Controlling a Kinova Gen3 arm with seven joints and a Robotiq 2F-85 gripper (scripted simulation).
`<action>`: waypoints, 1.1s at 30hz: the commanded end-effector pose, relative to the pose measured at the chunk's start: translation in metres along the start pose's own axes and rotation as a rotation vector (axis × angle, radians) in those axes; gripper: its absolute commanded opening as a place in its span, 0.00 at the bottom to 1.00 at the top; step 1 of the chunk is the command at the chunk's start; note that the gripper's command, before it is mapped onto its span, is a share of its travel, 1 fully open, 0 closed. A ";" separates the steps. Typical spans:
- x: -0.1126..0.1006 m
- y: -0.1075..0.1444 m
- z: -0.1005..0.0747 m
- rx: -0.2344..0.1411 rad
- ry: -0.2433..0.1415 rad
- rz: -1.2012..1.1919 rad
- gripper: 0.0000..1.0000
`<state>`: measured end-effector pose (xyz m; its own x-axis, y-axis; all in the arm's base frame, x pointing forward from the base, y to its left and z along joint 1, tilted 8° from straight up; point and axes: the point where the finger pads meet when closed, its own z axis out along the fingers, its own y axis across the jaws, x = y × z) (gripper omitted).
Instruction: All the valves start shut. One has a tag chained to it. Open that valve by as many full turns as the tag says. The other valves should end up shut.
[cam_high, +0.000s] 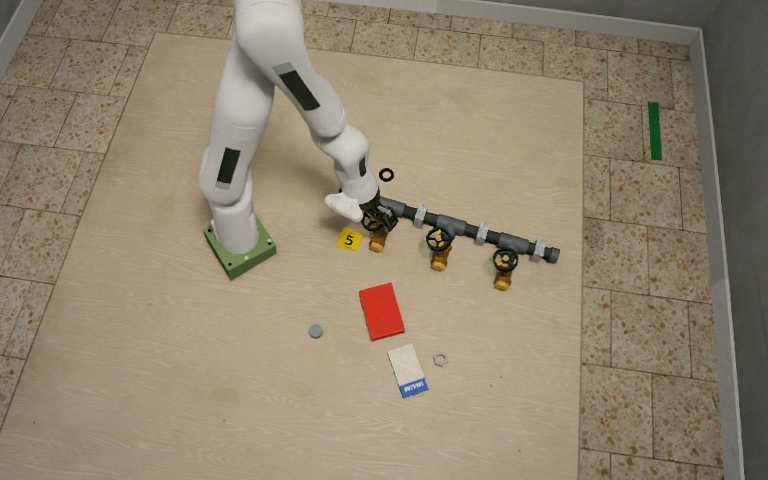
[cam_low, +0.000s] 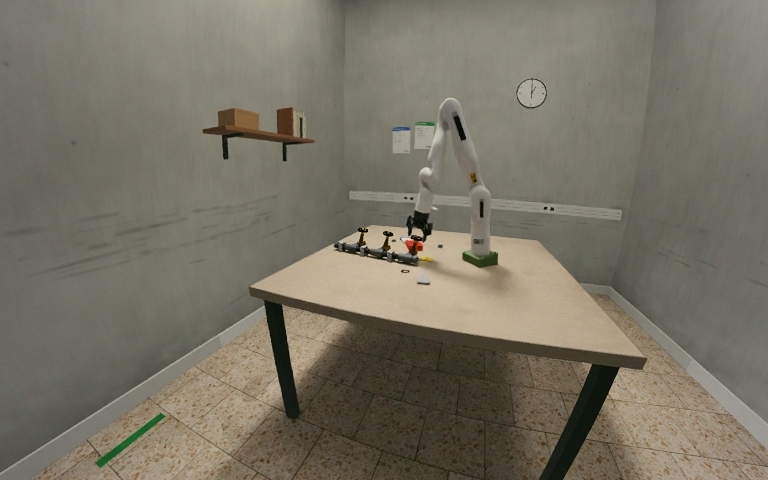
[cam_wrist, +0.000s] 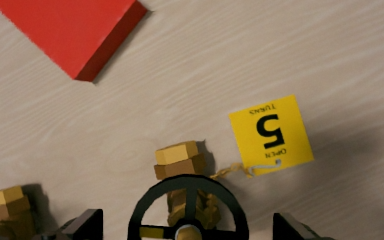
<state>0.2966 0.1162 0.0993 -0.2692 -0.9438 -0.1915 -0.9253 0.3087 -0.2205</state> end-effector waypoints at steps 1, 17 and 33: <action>0.000 0.000 0.000 0.005 0.000 0.099 1.00; 0.000 0.000 0.000 0.005 -0.002 0.776 1.00; 0.000 0.000 0.000 0.004 -0.004 1.641 1.00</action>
<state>0.2968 0.1159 0.0993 -0.9409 0.2542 -0.2236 0.2130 0.9579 0.1925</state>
